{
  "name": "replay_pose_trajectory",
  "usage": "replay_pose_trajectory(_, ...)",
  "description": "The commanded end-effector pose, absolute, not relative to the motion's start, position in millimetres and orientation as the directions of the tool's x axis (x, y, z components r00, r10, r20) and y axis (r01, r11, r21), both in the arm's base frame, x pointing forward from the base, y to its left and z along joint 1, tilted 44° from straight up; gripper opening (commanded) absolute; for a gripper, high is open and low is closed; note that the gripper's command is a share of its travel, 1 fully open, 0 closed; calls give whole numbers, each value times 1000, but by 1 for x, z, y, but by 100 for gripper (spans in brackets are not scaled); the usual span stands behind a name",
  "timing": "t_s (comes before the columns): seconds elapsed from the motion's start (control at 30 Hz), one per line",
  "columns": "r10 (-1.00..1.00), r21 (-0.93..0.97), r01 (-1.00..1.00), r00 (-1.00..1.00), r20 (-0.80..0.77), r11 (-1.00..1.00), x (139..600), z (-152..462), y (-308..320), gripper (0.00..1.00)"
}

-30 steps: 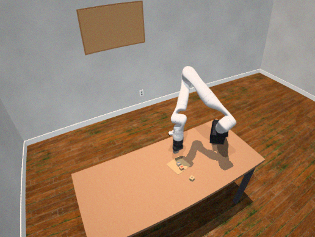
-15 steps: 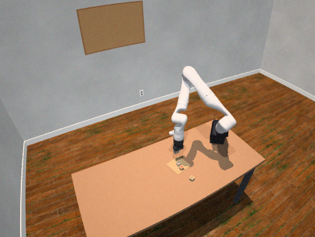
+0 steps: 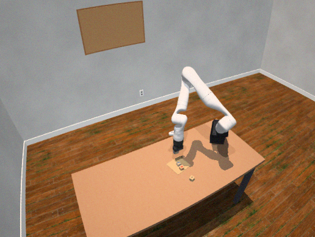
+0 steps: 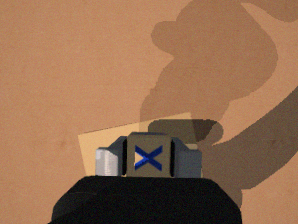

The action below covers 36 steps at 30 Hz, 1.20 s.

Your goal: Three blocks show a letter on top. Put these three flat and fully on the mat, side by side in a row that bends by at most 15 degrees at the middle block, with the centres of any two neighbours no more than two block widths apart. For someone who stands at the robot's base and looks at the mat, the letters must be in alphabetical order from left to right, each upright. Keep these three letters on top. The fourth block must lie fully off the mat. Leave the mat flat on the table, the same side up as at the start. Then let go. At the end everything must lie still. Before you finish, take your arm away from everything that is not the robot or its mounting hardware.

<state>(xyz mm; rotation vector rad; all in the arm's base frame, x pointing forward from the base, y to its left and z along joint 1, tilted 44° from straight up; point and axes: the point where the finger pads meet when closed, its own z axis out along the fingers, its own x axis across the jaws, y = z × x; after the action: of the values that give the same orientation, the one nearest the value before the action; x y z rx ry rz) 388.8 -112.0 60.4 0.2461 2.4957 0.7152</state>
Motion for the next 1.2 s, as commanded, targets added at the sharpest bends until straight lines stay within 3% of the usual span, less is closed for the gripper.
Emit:
replay_pose_trajectory(0.0,309,543,26,-845,-437,839,393,55,-104,57)
replay_pose_trajectory(0.67,315,543,32,-842,-438,839,434,4,-74,57)
replay_pose_trajectory(1.17,308,540,25,-842,-442,841,438,-3,-71,57)
